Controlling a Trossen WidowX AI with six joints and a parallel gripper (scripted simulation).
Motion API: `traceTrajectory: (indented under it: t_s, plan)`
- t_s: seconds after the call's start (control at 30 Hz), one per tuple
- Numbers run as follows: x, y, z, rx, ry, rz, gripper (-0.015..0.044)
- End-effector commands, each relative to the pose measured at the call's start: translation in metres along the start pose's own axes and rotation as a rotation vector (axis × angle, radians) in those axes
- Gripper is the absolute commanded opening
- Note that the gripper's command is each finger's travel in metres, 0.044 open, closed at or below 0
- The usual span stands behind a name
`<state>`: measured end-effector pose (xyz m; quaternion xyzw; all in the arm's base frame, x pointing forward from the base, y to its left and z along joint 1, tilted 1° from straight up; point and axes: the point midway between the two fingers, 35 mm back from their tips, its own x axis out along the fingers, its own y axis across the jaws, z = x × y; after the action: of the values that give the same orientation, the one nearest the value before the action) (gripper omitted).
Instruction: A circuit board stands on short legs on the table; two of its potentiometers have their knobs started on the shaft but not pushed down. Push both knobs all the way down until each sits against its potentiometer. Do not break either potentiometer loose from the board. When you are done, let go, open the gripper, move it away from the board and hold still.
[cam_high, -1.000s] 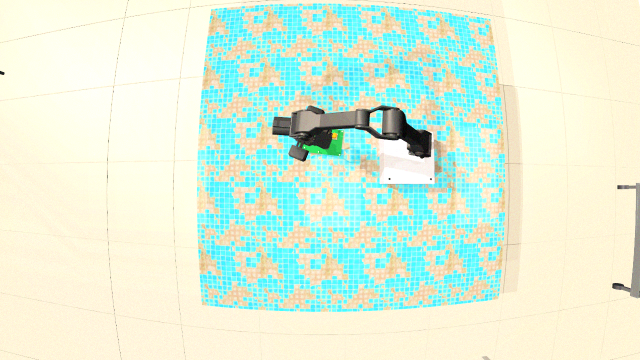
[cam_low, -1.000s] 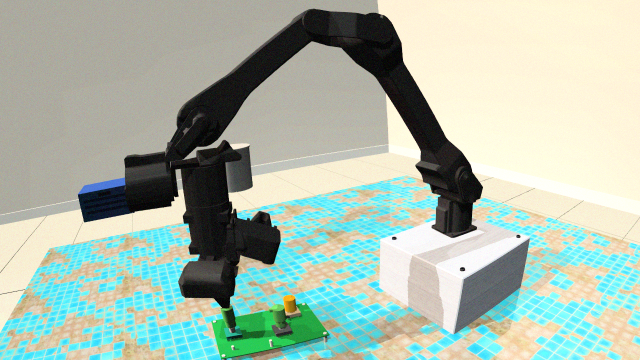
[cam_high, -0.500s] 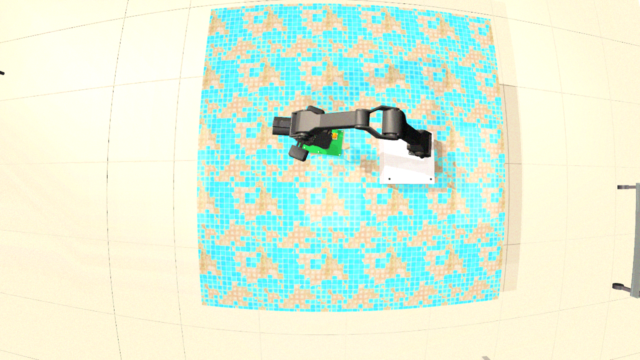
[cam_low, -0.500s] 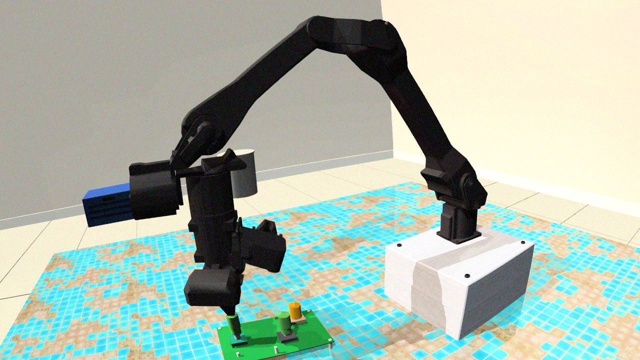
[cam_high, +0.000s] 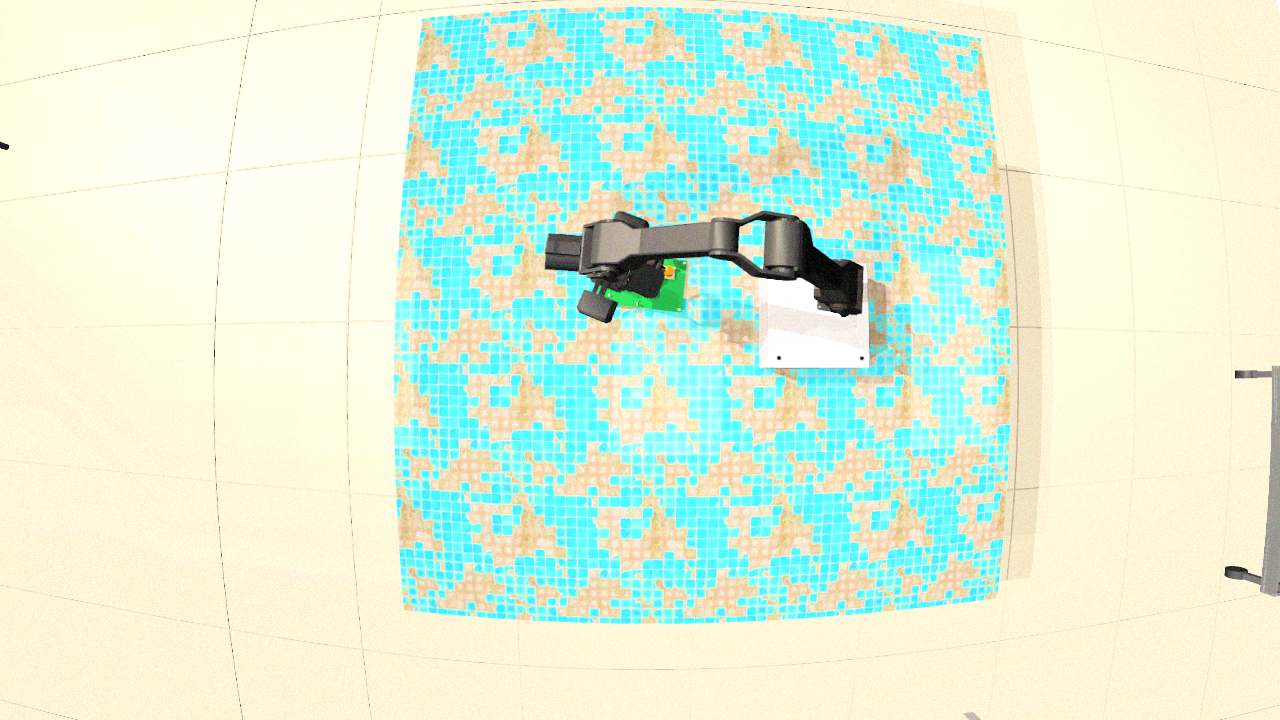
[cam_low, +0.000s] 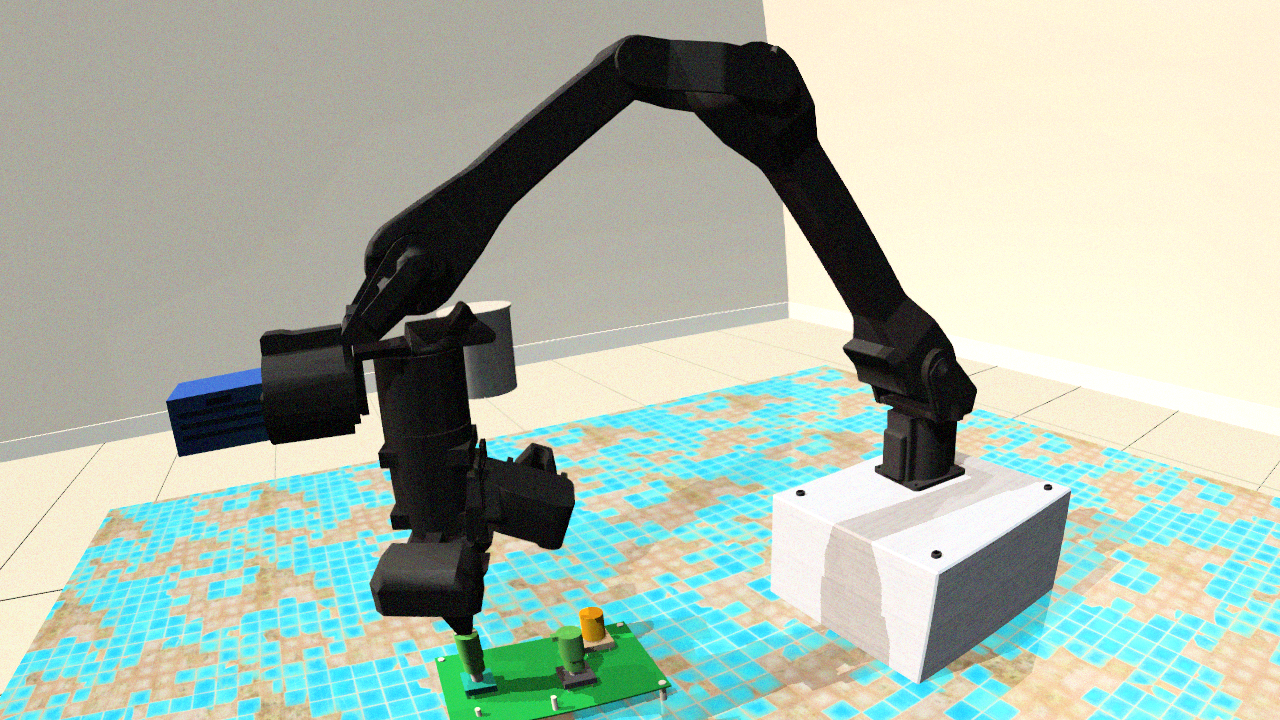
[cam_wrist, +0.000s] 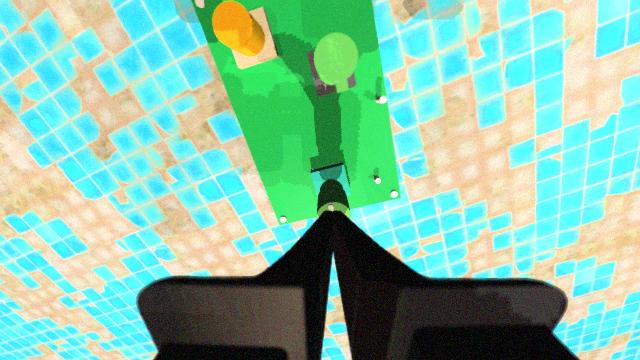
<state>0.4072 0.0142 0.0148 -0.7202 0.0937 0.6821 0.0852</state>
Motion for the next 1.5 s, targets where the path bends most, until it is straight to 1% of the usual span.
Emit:
traceTrajectory:
  t_s: [0.0,0.97,1.47]
  plan:
    - [0.014,-0.001,-0.002,-0.006,-0.009,-0.003,0.0]
    - [0.015,-0.001,-0.002,-0.006,-0.009,-0.003,0.0]
    - [-0.006,-0.001,-0.002,-0.006,-0.008,-0.003,0.0]
